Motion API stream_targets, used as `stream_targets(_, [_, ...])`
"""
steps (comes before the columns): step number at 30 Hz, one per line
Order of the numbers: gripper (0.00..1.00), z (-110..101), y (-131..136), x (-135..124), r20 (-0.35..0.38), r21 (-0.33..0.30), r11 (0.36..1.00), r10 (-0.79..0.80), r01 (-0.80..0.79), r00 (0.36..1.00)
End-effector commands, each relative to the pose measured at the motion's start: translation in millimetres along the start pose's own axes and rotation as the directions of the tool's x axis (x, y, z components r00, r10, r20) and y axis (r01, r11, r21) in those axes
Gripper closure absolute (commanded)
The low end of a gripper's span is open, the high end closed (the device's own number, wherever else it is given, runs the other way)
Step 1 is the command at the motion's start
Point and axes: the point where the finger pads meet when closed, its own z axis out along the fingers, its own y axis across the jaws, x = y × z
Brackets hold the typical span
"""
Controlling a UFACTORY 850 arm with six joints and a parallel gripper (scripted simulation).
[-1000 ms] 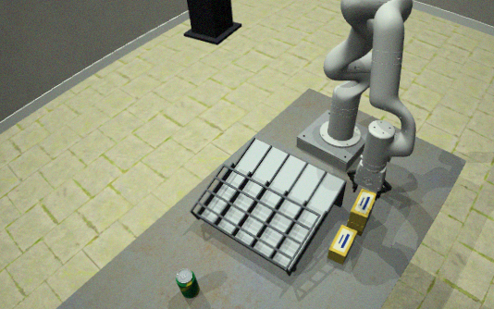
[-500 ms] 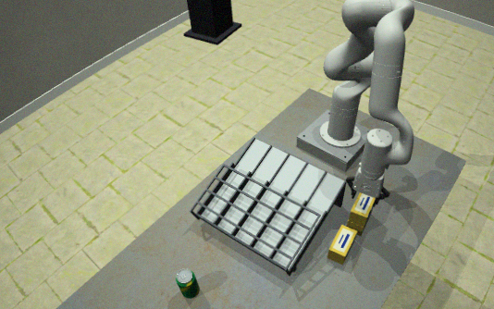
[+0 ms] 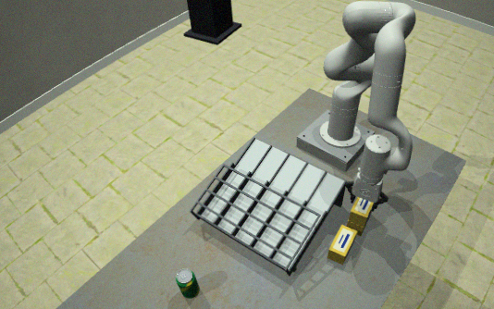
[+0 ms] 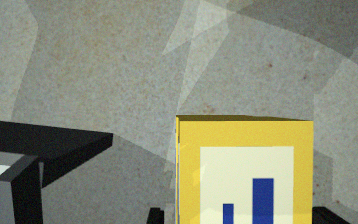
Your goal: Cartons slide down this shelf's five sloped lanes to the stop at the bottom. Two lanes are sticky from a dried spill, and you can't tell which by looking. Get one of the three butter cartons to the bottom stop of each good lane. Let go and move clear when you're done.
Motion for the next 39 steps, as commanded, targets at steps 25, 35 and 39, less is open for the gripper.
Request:
stream_targets(25, [1.0, 23.4, 0.3, 0.5, -0.002, 0.001, 1.0, 0.0, 0.0, 1.0])
stream_targets(35, [1.0, 23.4, 0.3, 0.4, -0.002, 0.001, 1.0, 0.0, 0.0, 1.0])
stream_targets(39, [1.0, 23.4, 0.3, 0.4, -0.002, 0.001, 1.0, 0.0, 0.0, 1.0])
